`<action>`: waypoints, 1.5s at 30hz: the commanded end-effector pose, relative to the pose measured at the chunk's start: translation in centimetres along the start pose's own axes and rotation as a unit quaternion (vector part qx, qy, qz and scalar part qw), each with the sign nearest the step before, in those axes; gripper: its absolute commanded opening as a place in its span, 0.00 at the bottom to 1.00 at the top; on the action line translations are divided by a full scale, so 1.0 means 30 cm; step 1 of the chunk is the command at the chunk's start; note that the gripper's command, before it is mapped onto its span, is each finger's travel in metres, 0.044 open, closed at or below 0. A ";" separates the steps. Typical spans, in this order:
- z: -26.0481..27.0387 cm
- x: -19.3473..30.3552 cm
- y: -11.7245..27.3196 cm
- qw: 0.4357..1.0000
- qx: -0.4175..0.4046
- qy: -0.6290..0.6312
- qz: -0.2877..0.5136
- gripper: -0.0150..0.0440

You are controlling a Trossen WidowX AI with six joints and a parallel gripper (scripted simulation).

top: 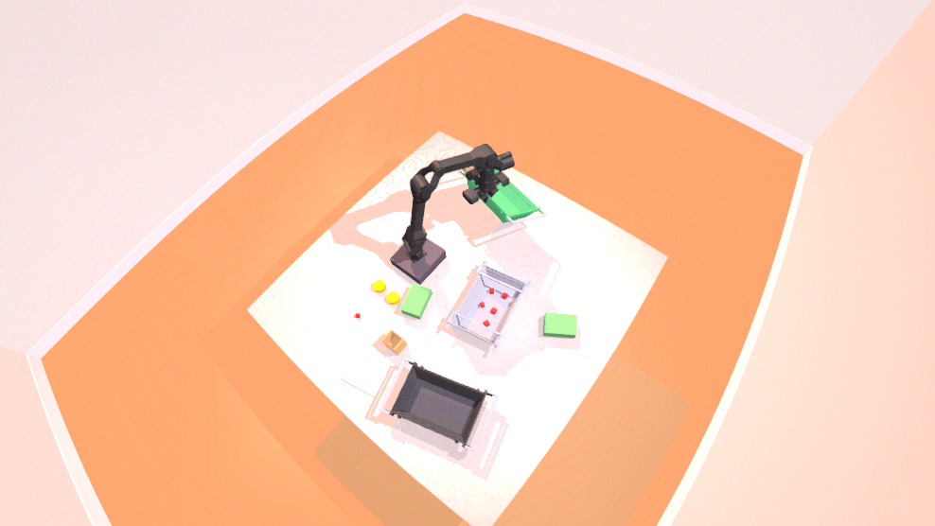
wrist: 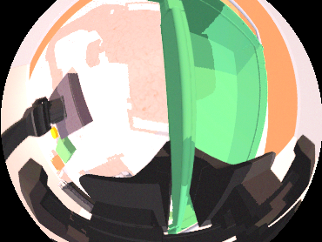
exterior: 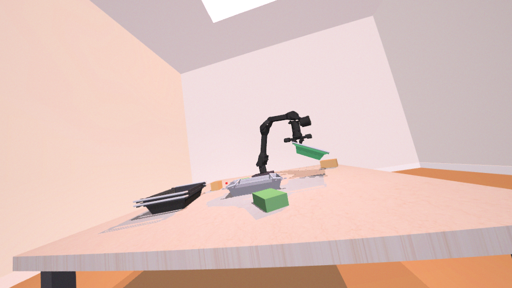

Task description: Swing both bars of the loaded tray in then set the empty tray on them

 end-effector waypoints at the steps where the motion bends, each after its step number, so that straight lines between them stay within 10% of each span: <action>1: 0.002 0.000 0.028 1.000 0.015 0.002 0.006 0.25; 45: 0.197 0.288 0.035 0.988 0.017 -0.150 0.009 0.25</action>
Point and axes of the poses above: the point midway between the two fingers, 35 mm back from their tips, its own y axis back along the fingers, its own z axis across the jaws, x = y × z, the point moved 10 cm from there along y, back along the fingers, and after that the axes turned 15 degrees about y, right-handed, at the moved point
